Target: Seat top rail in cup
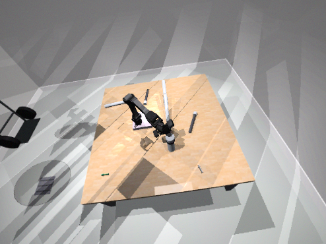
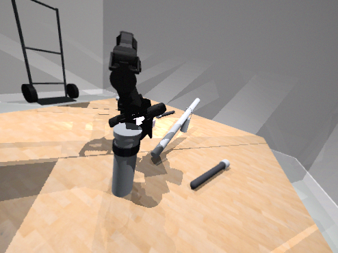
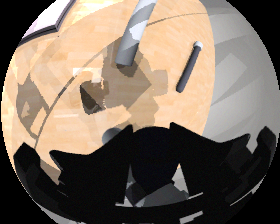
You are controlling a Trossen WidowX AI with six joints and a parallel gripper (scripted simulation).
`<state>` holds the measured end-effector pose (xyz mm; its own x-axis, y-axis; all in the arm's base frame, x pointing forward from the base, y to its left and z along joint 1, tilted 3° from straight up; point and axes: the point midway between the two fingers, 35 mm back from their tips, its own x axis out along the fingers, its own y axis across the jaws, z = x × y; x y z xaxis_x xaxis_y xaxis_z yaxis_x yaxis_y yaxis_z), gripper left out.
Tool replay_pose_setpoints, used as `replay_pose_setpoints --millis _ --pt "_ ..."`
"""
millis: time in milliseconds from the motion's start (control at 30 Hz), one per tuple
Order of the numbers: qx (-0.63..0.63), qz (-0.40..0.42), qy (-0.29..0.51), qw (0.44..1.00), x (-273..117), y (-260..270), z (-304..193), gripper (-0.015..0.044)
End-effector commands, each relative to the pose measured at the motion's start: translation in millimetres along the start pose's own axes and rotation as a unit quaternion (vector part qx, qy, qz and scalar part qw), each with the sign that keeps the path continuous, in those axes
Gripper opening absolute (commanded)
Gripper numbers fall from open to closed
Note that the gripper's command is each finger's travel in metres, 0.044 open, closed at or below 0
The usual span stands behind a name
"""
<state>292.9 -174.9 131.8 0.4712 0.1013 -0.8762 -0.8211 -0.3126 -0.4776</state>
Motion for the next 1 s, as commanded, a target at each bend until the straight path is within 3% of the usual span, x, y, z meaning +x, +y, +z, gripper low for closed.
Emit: replay_pose_setpoints --millis 0,967 --pt "0.016 0.001 0.009 1.0 2.6 -1.6 0.3 0.0" --pt "0.103 0.0 0.059 0.993 11.5 -17.7 -2.2 0.0"
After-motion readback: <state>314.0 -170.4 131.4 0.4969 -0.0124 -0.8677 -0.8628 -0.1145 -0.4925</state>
